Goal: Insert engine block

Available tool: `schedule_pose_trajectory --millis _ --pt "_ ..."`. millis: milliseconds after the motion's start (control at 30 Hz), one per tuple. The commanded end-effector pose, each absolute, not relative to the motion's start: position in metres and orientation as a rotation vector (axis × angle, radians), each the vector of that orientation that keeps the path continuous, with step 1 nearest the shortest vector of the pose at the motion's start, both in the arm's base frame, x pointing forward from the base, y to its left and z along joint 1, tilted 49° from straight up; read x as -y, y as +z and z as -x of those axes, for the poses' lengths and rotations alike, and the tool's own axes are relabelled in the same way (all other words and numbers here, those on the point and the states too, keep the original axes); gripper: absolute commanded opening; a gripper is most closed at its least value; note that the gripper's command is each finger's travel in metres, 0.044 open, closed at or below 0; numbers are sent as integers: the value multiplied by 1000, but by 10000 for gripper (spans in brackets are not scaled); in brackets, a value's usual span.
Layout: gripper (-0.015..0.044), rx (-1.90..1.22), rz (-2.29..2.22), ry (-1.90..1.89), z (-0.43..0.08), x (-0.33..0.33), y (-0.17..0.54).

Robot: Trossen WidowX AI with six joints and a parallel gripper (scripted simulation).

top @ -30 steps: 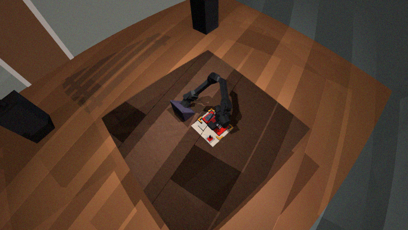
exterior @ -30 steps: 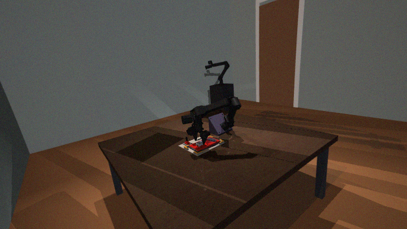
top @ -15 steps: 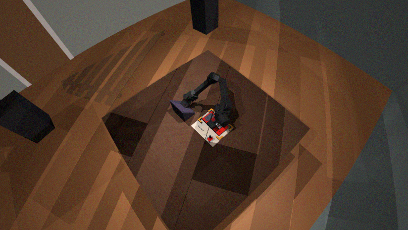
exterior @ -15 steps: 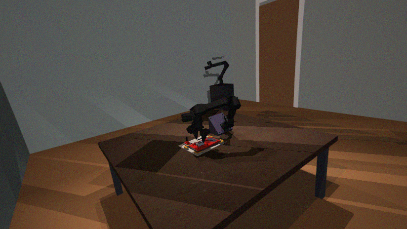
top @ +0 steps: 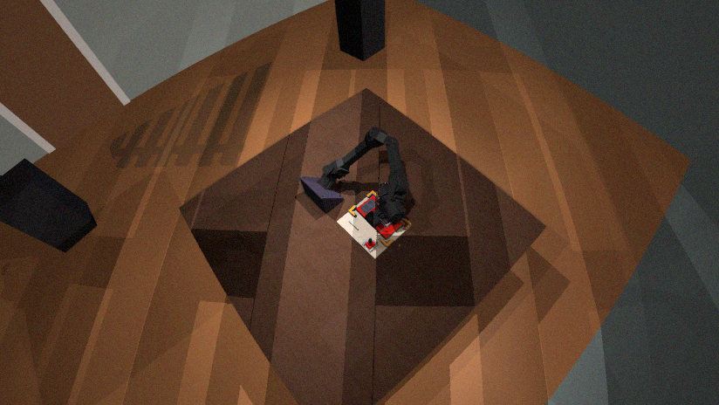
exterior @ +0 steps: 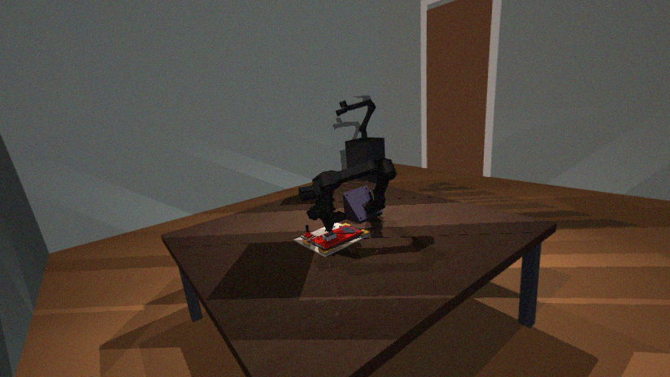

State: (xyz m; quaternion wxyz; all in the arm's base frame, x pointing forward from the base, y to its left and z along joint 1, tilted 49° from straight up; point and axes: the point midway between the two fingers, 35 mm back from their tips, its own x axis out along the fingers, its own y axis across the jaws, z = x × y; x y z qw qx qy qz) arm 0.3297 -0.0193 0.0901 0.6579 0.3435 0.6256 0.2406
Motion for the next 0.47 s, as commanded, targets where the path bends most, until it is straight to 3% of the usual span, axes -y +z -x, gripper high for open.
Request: schedule_pose_trajectory --millis 0,433 --pt "0 -1416 -769 546 -330 20 90" --pt "0 -1416 -769 546 -330 20 90"
